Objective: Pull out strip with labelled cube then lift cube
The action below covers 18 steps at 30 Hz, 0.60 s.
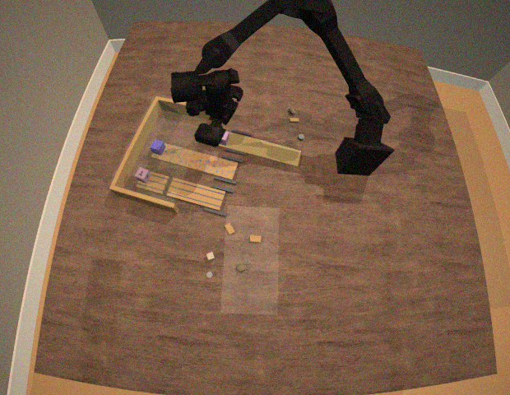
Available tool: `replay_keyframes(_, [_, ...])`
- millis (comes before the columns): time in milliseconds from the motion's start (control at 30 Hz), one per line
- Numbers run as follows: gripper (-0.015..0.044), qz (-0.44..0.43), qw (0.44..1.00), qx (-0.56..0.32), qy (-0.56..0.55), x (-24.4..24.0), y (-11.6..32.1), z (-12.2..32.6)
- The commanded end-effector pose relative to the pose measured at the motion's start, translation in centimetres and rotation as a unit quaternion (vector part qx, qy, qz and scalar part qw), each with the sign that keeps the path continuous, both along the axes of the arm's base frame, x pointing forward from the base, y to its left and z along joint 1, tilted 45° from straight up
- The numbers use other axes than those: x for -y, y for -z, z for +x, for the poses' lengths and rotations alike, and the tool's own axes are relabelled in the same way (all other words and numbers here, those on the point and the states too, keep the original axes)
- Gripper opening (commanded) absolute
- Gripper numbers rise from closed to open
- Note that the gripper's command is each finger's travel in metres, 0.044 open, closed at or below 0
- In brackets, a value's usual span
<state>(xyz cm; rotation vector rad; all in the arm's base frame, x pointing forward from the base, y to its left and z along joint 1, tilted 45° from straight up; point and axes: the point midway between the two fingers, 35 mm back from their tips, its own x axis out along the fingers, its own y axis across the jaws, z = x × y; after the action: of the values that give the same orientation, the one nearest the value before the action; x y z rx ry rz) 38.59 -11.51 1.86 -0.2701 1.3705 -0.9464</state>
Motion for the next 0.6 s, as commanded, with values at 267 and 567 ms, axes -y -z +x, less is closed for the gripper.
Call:
replay_keyframes(267, [0.025, -0.001, 1.0, -0.004, -0.001, 1.4, 1.4, -0.3])
replay_keyframes(567, [0.025, -0.002, 1.0, -0.004, -0.001, 2.4, 2.5, -0.5])
